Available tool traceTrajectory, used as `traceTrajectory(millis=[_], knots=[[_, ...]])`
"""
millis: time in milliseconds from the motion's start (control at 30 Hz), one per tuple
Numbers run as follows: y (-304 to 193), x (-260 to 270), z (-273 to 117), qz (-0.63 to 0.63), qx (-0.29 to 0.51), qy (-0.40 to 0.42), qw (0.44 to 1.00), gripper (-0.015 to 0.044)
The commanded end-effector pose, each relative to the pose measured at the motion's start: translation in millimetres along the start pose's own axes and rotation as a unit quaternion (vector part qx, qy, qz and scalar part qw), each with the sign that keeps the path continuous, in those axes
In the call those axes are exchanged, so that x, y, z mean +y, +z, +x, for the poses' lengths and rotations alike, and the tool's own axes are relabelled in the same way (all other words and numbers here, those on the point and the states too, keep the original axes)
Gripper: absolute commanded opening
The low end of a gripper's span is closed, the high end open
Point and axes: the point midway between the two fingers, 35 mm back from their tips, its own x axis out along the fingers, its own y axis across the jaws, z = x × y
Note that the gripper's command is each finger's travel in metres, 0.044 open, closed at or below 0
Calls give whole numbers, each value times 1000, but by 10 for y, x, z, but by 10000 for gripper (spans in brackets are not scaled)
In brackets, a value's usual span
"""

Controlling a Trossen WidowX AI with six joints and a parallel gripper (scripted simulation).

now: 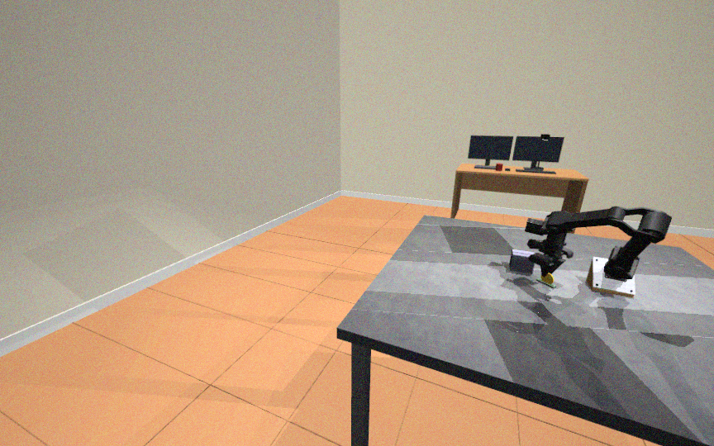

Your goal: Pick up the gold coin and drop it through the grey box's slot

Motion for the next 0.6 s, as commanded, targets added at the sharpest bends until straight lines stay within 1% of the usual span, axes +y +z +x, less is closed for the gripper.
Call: traceTrajectory(millis=[0, 400, 567], knots=[[-35, -18, 93, 5, 6, 0, 1000, 161], [-54, -18, 255, 5, 7, 1, 1000, 161], [-54, -18, 255, 5, 7, 1, 1000, 29]])
